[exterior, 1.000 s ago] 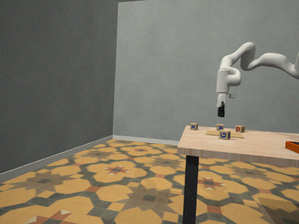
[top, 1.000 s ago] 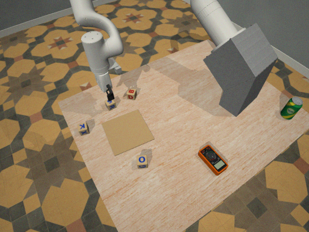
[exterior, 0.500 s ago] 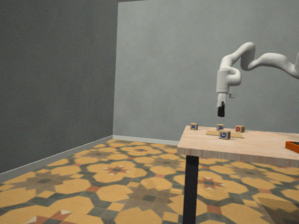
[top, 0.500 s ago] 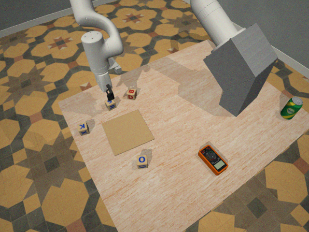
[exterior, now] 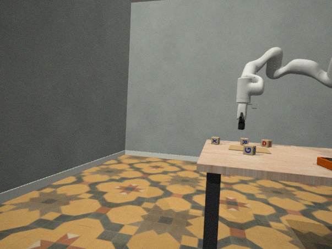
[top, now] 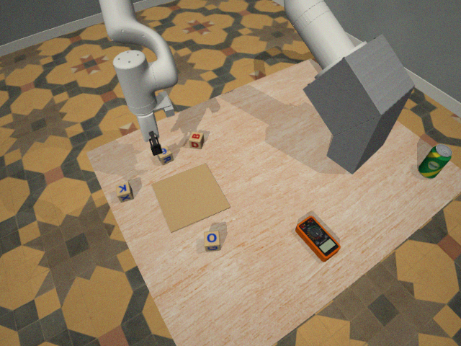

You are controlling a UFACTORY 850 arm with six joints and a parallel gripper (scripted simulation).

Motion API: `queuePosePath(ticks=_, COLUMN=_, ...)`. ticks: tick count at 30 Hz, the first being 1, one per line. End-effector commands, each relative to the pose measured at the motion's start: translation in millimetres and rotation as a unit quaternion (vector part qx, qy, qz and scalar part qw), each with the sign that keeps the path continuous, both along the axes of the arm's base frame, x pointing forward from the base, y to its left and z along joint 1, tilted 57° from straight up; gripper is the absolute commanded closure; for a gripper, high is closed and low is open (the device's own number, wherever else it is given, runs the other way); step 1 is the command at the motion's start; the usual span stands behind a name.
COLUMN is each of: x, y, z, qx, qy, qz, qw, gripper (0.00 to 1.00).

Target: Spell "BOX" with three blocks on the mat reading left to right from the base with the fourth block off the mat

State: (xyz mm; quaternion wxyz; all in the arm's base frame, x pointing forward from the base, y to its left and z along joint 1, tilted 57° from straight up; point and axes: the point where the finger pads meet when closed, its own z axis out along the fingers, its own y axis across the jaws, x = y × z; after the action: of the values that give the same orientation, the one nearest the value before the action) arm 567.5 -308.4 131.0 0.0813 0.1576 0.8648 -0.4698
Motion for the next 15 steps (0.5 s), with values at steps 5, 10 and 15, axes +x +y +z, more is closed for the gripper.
queuePosePath(ticks=5, x=28.2, y=1.5, z=-2.2, qx=-0.005, qy=-0.098, qz=-0.062, qw=0.993, gripper=0.0)
queuePosePath(ticks=10, x=42.1, y=2.7, z=-3.7, qx=-0.007, qy=-0.149, qz=-0.095, qw=0.984, gripper=0.0)
queuePosePath(ticks=15, x=50.1, y=3.6, z=-4.6, qx=-0.007, qy=-0.178, qz=-0.114, qw=0.977, gripper=0.0)
